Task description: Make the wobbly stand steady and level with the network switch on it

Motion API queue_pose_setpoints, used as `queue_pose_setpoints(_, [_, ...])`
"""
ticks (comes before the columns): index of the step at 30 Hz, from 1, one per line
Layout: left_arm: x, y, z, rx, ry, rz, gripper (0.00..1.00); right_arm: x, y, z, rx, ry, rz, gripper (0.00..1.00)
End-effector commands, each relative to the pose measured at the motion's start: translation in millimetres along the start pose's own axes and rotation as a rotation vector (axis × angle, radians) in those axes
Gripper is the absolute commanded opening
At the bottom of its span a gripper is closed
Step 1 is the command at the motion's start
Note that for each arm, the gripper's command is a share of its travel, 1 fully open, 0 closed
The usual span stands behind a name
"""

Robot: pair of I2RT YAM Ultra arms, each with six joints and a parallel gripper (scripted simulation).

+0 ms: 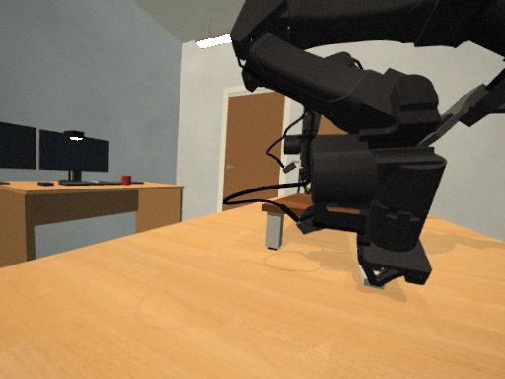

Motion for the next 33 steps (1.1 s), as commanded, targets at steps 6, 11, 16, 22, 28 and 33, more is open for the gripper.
queue_pose_setpoints(6, [1, -9, 4, 0.008, -0.003, 0.000, 0.00, 6, -3, -6, -0.002, -0.021, -0.001, 0.00])
queue_pose_setpoints(11, [-6, -10, 0, 0.001, 0.010, 0.017, 0.00, 6, -3, -6, -0.002, -0.021, -0.001, 0.00])
queue_pose_setpoints(16, [-4, -13, -1, -0.003, 0.005, 0.013, 0.00, 6, -3, -6, -0.002, -0.021, -0.001, 0.00])
queue_pose_setpoints(22, [1, -11, -2, 0.006, -0.005, 0.002, 0.00, 6, -3, -6, -0.002, -0.021, -0.001, 0.00])
queue_pose_setpoints(28, [-3, -17, -3, 0.002, 0.005, 0.011, 0.00, 6, -3, -6, -0.002, -0.021, -0.001, 0.00])
queue_pose_setpoints(33, [1, -20, -3, -0.002, -0.002, 0.005, 0.00, 6, -3, -6, -0.002, -0.021, -0.001, 0.00])
Point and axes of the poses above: on each arm, the point where the finger pads meet when closed, its own z axis back along the fingers, its own y axis across the jaws, x = y × z, the point moved 7 cm from there along z, back along the fingers, and after that the axes turned 6 degrees about -z, right-handed, at the moved point
